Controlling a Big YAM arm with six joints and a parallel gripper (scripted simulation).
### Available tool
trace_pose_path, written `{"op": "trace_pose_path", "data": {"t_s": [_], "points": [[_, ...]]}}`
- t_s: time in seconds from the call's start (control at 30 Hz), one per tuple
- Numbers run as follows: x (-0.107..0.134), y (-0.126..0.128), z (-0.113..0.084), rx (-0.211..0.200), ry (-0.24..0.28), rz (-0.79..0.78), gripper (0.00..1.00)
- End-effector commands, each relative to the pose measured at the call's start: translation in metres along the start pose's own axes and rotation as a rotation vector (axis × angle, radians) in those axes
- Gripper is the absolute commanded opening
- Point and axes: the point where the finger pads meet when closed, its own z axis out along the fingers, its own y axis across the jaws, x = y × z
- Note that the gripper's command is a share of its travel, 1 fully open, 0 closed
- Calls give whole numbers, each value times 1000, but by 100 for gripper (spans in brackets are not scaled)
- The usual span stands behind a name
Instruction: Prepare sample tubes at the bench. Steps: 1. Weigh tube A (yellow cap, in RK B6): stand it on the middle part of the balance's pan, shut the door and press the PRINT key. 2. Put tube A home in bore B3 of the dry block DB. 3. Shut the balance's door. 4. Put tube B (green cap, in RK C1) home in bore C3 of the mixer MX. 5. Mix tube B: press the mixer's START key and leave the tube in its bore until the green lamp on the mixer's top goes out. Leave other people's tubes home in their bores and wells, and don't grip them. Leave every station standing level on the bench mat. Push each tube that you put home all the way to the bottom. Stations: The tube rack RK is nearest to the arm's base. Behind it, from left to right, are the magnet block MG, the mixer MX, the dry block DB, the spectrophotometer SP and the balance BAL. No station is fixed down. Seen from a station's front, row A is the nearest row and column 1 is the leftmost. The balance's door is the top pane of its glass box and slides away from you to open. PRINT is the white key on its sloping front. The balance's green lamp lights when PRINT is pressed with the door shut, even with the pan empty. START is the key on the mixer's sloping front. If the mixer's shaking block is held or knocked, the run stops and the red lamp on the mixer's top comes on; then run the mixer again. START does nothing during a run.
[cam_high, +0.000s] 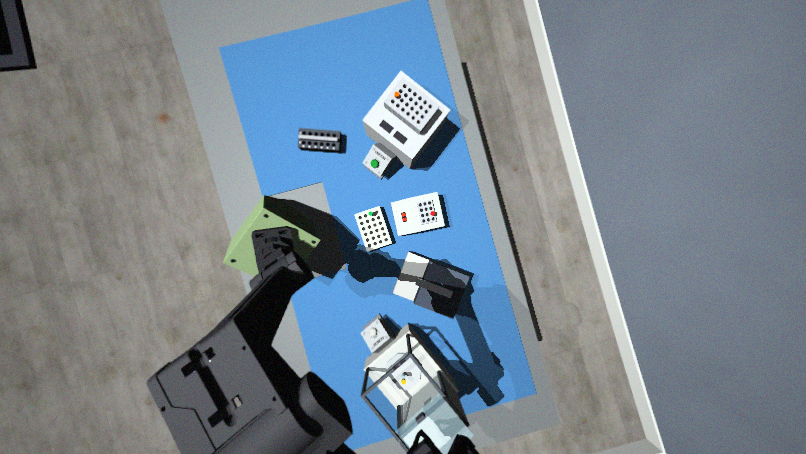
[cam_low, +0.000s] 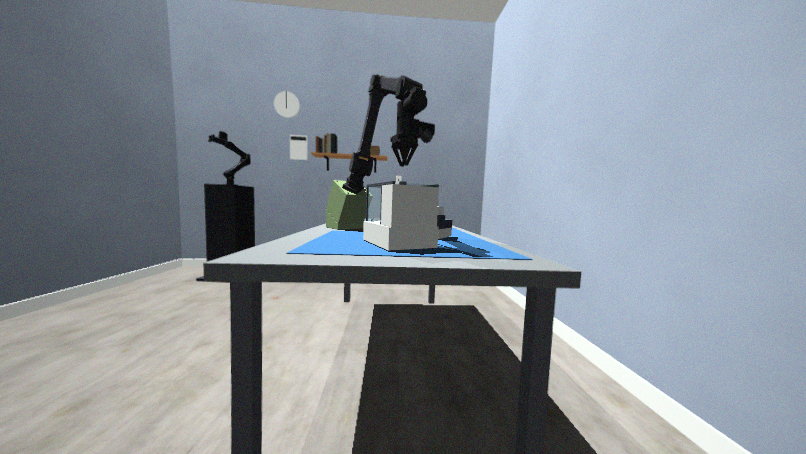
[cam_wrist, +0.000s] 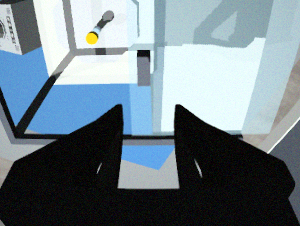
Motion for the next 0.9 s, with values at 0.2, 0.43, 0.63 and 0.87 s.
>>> {"op": "trace_pose_path", "data": {"t_s": [0.2,0.43,0.63,0.87], "points": [[5,6,-12,25,5,48,36],[6,12,-11,35,5,279,36],[7,20,-10,36,5,413,36],[8,27,-9,36,2,627,36]]}}
